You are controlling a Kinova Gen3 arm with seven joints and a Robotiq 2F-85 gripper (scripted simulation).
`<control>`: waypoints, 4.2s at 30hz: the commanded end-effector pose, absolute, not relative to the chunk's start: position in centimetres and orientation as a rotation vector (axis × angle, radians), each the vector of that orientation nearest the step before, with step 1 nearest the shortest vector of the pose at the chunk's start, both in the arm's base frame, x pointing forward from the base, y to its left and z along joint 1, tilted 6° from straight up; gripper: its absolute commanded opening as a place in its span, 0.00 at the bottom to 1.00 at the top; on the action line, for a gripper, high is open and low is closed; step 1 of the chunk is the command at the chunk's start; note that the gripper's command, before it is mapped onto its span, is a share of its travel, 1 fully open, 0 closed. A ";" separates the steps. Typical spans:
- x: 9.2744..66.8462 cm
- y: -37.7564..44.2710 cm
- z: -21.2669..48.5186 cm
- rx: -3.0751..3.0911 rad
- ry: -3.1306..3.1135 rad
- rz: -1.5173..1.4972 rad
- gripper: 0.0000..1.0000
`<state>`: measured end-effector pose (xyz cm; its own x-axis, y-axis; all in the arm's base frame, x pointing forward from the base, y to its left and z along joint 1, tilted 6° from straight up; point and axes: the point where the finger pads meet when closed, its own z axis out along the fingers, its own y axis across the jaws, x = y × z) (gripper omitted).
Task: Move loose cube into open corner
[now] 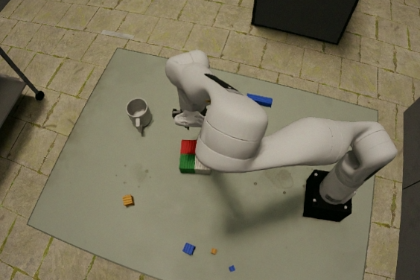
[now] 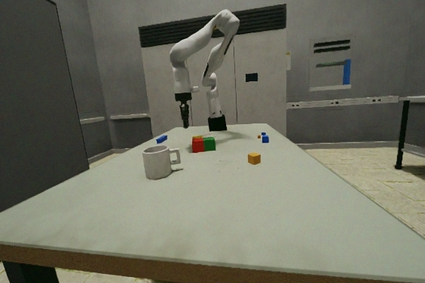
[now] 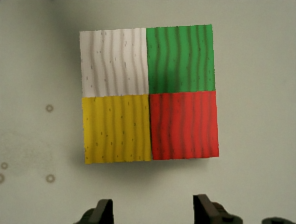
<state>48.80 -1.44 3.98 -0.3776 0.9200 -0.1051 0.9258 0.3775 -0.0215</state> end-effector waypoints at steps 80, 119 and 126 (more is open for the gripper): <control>48.5 -1.4 4.3 1.543 2.656 -0.125 0.55; 46.4 -1.7 3.7 0.655 3.056 -0.166 0.55; 45.8 -1.8 3.6 0.338 3.126 -0.171 0.55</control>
